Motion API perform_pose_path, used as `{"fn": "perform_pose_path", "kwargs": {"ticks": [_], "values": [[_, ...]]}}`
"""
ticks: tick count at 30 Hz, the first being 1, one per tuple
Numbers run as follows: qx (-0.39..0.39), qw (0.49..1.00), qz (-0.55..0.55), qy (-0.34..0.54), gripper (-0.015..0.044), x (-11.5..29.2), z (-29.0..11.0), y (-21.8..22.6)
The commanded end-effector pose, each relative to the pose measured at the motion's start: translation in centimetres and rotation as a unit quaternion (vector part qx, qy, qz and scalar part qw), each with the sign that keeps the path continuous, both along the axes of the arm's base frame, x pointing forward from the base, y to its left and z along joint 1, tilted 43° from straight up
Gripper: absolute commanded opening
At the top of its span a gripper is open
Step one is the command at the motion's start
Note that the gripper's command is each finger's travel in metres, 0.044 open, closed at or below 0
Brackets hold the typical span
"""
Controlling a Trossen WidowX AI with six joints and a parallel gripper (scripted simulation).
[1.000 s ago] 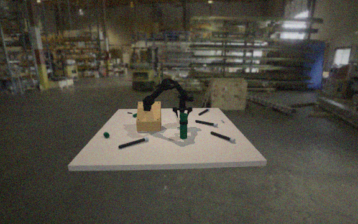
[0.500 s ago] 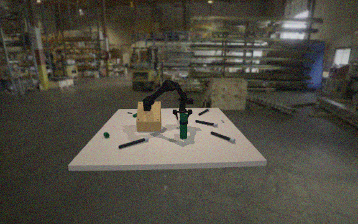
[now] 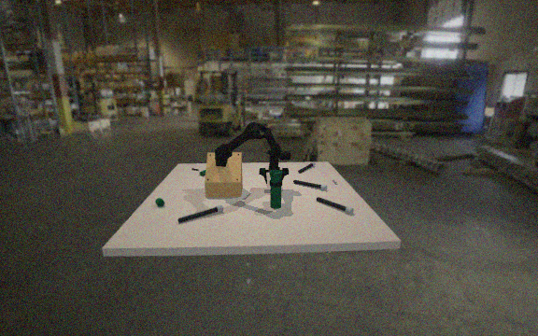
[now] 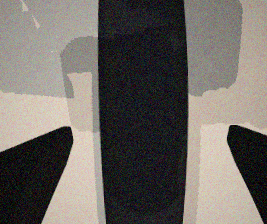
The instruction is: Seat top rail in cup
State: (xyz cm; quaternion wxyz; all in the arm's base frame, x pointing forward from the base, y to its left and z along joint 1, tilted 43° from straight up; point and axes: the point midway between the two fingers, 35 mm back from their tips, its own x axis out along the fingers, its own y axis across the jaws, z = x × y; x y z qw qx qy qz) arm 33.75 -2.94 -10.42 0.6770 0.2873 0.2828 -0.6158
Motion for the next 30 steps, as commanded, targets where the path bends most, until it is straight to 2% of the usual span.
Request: {"fn": "perform_pose_path", "kwargs": {"ticks": [1, 10, 20, 24, 30], "values": [[-0.002, 1.000, 0.002, 0.003, 0.0414, -0.09, -0.30, -0.28], [-0.002, 1.000, 0.002, 0.003, 0.0177, -0.09, -0.30, -0.28], [-0.002, 1.000, 0.002, 0.003, 0.0111, -0.09, -0.30, -0.28], [-0.002, 1.000, 0.002, 0.003, 0.0006, -0.02, 0.00, 0.03], [-0.013, 1.000, -0.001, 0.004, 0.0000, -0.06, 0.52, 0.42]]}}
